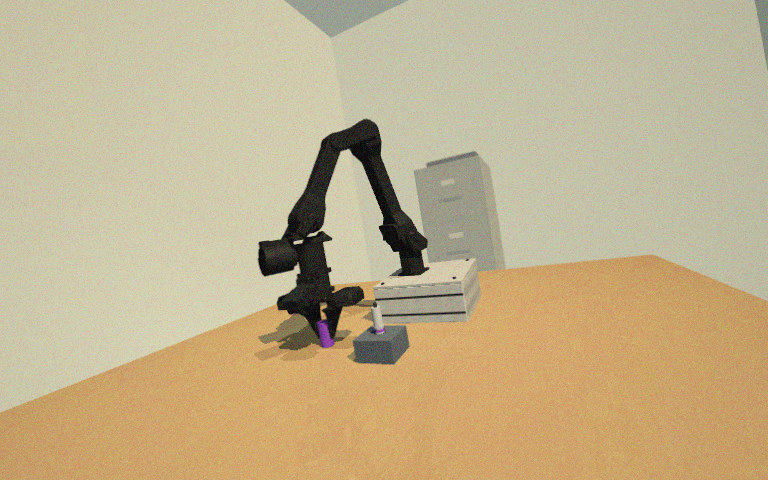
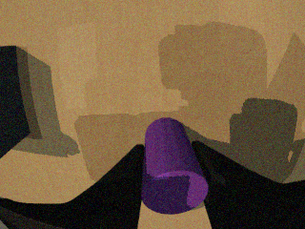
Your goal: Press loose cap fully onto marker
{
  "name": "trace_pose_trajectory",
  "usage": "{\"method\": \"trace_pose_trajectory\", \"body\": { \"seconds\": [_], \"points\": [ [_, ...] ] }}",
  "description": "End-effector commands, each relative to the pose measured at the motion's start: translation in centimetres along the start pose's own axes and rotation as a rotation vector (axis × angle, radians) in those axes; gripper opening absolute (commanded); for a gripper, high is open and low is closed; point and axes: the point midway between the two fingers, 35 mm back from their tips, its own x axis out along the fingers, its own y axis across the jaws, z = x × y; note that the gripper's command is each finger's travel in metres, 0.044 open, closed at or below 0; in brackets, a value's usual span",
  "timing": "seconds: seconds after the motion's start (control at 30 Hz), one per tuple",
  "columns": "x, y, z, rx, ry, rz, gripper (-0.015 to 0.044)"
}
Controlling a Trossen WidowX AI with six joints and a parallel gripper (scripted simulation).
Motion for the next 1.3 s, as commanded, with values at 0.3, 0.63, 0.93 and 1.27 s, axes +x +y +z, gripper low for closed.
{"method": "trace_pose_trajectory", "body": {
  "seconds": [0.3,0.63,0.93,1.27],
  "points": [
    [-0.9,-0.5,0.7,0.026,-0.034,-0.006,0.0000],
    [-3.3,-0.3,0.5,0.016,-0.019,-0.003,0.0000],
    [-5.6,-0.1,0.1,0.005,-0.004,0.001,0.0000],
    [-6.6,1.4,0.8,0.000,-0.005,0.002,0.0000]
  ]
}}
